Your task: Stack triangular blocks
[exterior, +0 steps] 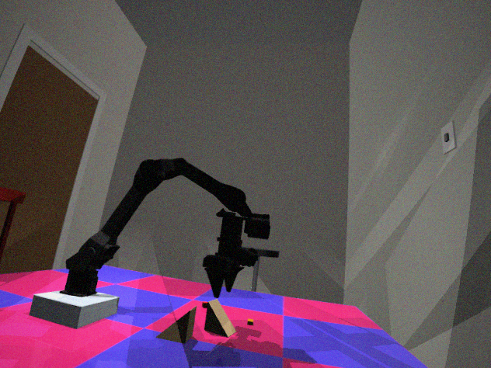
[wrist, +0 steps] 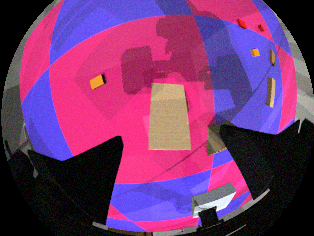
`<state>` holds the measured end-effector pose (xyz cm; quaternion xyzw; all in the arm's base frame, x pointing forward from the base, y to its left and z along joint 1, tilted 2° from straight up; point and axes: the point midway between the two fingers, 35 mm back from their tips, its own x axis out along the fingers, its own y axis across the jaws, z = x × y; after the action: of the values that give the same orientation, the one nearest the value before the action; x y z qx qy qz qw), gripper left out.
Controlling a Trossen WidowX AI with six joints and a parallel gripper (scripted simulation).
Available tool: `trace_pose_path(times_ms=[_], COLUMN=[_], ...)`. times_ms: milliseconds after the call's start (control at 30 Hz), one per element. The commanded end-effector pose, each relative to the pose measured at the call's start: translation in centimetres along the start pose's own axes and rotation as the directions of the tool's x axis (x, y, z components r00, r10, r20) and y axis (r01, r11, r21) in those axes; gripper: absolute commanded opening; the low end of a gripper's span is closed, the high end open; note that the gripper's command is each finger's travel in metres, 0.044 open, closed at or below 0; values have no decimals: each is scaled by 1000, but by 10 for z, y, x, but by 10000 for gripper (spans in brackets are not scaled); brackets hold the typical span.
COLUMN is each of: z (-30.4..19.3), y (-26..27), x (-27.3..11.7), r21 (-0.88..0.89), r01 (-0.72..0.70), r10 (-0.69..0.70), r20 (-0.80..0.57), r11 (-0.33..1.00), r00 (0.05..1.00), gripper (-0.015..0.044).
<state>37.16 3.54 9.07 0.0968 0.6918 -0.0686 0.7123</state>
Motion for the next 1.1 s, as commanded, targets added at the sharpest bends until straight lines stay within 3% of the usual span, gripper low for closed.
trace_pose_path(times_ms=[0, 1067], z=[0, 0], y=[1, 1], x=[8, 60], r21=[-6, -6], r01=[-5, -5], r10=[5, 5], r20=[-1, -1], r11=[1000, 1000], r00=[1000, 1000], gripper=[440, 440])
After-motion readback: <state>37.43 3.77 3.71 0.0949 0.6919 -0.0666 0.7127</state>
